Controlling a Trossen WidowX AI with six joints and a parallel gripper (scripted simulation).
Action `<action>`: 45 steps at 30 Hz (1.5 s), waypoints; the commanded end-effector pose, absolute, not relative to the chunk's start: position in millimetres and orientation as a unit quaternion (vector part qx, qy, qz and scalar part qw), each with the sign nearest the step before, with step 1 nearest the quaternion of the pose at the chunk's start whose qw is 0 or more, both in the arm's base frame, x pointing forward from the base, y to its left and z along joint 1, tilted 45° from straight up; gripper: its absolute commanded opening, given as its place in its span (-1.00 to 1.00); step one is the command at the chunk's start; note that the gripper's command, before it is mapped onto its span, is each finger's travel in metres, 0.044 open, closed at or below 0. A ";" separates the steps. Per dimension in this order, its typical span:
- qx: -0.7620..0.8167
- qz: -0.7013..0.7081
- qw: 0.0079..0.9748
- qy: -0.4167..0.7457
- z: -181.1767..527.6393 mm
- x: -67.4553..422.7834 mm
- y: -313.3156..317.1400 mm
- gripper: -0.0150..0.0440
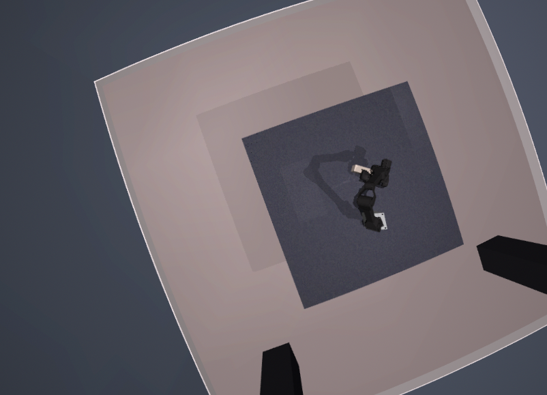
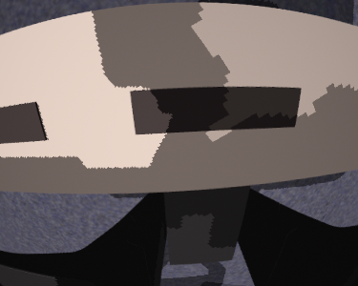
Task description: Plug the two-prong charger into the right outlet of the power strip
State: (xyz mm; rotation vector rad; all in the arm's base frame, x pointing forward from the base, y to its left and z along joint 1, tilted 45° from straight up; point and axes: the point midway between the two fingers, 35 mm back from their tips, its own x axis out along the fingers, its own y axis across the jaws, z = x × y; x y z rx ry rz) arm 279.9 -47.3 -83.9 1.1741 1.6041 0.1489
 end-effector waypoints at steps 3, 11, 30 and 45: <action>0.487 0.063 0.557 0.669 -84.9 289.9 -55.0 -0.49; 0.487 0.063 0.557 0.669 -85.1 292.2 -57.3 -0.49; 0.487 0.063 0.558 0.669 -85.4 294.3 -59.1 -0.49; 0.487 0.063 0.558 0.669 -85.8 295.6 -59.9 -0.49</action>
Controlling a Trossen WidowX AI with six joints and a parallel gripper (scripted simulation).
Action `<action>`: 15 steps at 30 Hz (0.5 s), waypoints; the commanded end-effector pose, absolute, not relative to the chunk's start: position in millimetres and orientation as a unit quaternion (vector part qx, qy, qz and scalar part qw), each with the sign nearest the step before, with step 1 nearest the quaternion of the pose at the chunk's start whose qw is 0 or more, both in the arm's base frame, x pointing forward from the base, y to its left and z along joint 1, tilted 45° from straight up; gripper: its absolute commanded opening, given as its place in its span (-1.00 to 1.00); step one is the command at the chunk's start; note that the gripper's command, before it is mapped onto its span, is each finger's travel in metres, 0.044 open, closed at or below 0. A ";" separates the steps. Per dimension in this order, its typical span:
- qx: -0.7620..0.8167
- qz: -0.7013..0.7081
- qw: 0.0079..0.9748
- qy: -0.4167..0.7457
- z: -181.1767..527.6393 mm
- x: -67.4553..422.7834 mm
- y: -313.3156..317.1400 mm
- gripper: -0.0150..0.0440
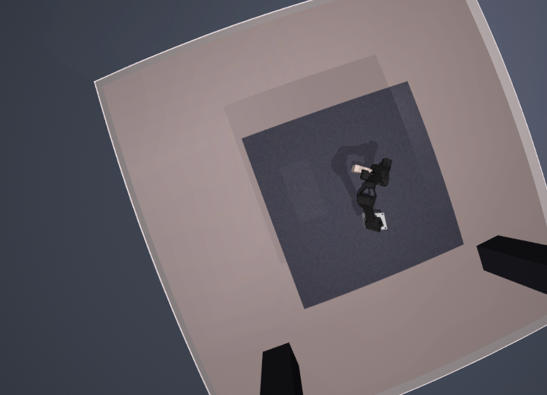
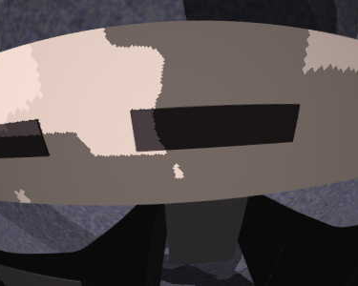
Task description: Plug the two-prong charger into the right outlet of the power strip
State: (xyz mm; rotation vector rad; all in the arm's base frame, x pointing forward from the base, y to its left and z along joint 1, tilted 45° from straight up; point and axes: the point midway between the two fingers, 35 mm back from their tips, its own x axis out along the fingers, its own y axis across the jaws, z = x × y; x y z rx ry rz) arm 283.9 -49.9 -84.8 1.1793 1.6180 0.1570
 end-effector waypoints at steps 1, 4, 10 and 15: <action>0.487 0.063 0.558 0.669 -85.8 295.6 -59.9 -0.49; 0.487 0.063 0.558 0.669 -85.7 295.3 -59.7 -0.49; 0.487 0.063 0.558 0.669 -85.5 294.7 -59.2 -0.49; 0.487 0.063 0.558 0.669 -85.4 294.2 -58.8 -0.49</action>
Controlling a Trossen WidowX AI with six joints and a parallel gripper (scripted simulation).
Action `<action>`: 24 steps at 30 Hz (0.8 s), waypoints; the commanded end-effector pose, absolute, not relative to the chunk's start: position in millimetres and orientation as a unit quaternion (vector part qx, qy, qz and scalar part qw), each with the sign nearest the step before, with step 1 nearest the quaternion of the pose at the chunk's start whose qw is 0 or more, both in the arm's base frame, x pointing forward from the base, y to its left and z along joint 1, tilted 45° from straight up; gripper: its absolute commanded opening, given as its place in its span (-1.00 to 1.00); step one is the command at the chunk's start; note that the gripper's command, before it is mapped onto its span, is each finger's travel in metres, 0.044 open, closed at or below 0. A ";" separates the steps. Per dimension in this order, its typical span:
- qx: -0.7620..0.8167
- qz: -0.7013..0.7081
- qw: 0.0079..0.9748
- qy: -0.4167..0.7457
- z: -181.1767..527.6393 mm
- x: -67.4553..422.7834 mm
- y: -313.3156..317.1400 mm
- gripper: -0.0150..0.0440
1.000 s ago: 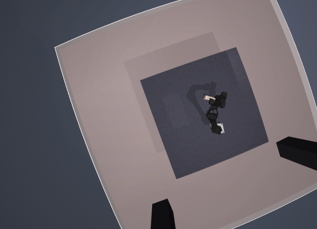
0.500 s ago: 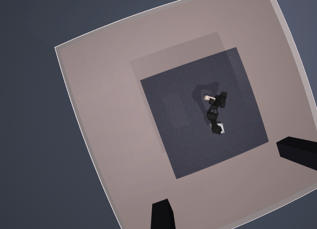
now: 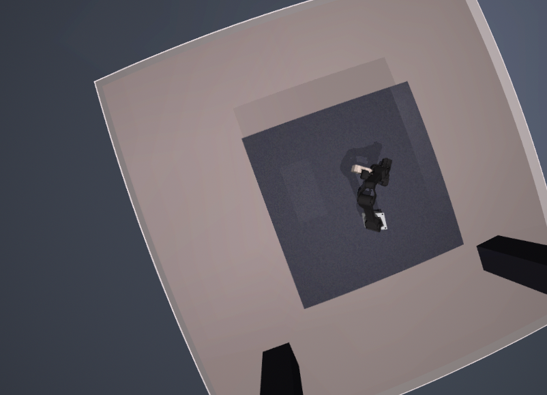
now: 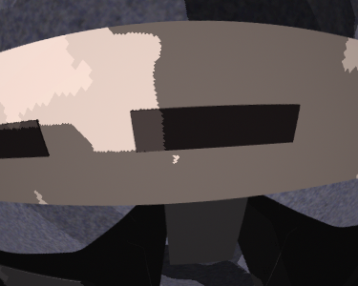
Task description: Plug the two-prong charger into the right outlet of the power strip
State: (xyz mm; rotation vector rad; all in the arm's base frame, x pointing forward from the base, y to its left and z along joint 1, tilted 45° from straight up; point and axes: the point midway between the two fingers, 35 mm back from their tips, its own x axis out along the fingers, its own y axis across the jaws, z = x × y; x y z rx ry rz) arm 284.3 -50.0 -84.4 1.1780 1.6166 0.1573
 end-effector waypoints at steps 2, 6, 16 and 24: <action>0.487 0.063 0.558 0.669 -85.3 294.1 -58.6 -0.49; 0.487 0.063 0.558 0.669 -85.3 293.7 -58.2 -0.49; 0.487 0.063 0.557 0.669 -85.4 293.0 -57.1 -0.49; 0.487 0.063 0.557 0.669 -85.6 292.5 -56.2 -0.49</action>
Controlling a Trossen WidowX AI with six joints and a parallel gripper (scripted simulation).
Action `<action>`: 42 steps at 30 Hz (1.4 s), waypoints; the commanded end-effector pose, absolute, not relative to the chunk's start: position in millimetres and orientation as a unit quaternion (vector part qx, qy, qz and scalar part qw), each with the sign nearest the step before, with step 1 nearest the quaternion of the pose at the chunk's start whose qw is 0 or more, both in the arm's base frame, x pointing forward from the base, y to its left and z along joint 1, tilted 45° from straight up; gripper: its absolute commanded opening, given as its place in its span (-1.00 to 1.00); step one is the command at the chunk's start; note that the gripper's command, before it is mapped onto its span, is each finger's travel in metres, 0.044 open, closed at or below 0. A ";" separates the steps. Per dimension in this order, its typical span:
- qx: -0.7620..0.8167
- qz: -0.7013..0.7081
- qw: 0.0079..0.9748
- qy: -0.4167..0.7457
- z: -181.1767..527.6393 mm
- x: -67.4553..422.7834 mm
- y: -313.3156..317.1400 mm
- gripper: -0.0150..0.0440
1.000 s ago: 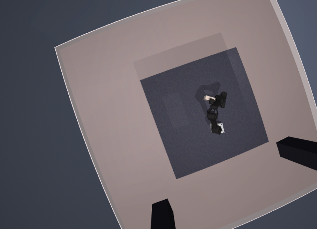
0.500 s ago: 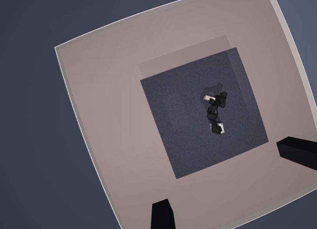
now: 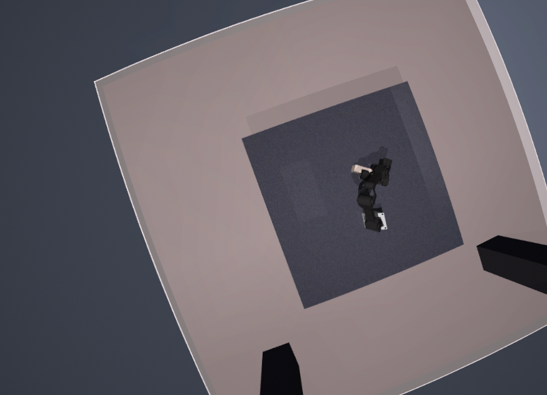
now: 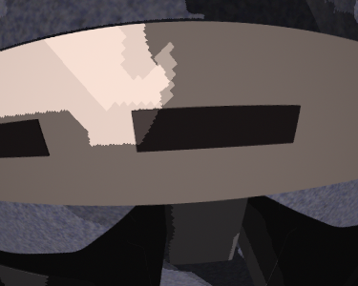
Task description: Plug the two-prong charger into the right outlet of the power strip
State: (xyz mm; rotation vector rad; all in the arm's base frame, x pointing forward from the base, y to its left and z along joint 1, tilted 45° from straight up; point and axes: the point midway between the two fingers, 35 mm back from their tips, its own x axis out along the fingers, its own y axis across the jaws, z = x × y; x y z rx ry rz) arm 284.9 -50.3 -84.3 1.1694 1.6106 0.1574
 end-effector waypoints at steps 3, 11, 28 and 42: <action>0.487 0.063 0.557 0.669 -85.8 292.4 -55.8 -0.49; 0.487 0.063 0.557 0.669 -86.1 292.0 -54.9 -0.49; 0.487 0.063 0.557 0.669 -87.0 291.0 -53.0 -0.49; 0.487 0.063 0.557 0.669 -87.2 289.8 -51.6 -0.49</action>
